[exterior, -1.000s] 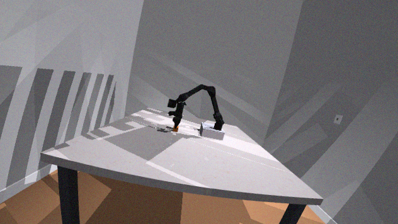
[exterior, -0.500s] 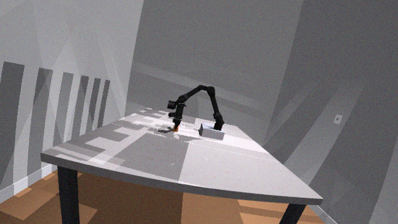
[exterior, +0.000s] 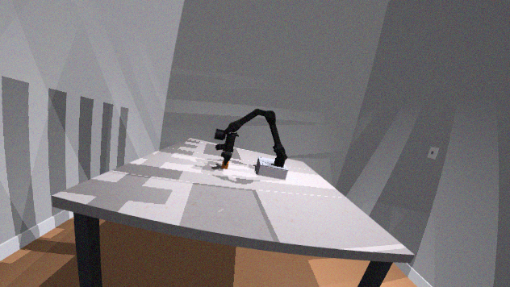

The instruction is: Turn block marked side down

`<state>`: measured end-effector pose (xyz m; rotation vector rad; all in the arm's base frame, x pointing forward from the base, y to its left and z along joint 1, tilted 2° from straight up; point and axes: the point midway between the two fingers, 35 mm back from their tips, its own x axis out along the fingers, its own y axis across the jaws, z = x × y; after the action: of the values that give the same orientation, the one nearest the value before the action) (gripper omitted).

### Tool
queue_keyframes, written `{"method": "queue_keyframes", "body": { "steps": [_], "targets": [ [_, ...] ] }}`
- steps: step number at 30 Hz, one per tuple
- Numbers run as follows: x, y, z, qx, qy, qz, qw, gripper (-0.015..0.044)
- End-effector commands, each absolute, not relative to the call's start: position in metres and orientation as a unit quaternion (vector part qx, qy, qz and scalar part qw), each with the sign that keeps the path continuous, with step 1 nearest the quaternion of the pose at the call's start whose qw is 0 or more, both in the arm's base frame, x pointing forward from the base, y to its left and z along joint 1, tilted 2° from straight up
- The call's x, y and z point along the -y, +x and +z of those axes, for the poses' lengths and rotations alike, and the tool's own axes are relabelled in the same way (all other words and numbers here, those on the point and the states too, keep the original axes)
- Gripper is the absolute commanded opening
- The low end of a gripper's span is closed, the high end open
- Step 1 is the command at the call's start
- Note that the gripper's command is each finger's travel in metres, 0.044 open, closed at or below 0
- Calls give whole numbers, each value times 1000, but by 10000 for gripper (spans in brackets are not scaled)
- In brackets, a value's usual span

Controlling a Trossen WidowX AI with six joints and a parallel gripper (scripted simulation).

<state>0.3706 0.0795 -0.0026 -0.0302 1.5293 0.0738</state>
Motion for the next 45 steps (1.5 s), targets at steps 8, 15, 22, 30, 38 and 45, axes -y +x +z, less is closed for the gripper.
{"method": "queue_keyframes", "body": {
  "steps": [8,15,22,30,38,45],
  "targets": [
    [-79,370,27,-692,-12,34,721,0],
    [-79,370,26,-684,-13,34,729,0],
    [-80,372,20,-644,-13,35,764,0],
    [-80,373,17,-596,-12,36,802,0],
    [-80,371,16,-546,-9,36,837,0],
    [-79,367,17,-501,-5,36,865,0]
  ]
}}
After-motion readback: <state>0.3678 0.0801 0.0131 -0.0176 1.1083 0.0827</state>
